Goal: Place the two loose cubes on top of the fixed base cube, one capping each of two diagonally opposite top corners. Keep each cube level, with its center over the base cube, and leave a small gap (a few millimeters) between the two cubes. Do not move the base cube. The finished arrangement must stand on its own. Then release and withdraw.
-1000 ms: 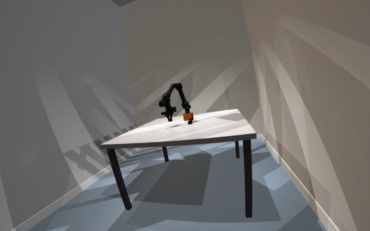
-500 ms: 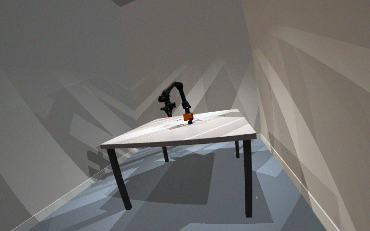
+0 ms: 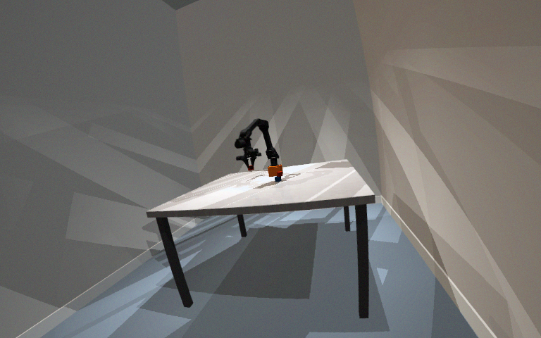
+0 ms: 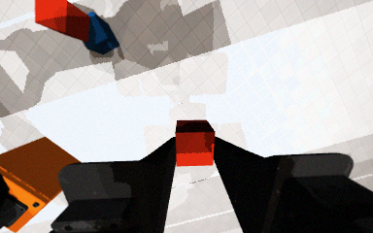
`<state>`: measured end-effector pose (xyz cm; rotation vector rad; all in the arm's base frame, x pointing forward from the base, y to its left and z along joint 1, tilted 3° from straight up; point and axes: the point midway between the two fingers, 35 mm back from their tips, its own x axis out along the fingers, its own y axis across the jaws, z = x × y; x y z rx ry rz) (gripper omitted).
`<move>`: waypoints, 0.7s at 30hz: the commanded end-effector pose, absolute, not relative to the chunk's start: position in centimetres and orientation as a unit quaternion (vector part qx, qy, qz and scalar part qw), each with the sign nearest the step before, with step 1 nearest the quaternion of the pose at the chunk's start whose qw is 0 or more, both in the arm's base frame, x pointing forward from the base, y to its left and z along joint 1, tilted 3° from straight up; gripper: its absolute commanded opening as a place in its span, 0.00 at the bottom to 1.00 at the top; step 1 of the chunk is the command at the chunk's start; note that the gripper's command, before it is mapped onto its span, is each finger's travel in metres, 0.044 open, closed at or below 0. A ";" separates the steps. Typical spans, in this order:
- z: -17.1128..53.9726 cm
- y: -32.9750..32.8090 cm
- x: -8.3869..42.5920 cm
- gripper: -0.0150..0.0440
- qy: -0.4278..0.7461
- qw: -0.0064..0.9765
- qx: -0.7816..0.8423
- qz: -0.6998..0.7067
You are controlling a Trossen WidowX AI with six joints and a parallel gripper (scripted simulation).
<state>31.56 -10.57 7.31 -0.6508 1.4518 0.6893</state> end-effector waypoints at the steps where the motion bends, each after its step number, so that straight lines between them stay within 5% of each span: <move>1: 7.2 -9.6 31.6 0.43 0.654 0.660 -0.252 0.270; 21: 7.1 -4.8 32.2 0.43 0.702 0.704 -0.063 0.085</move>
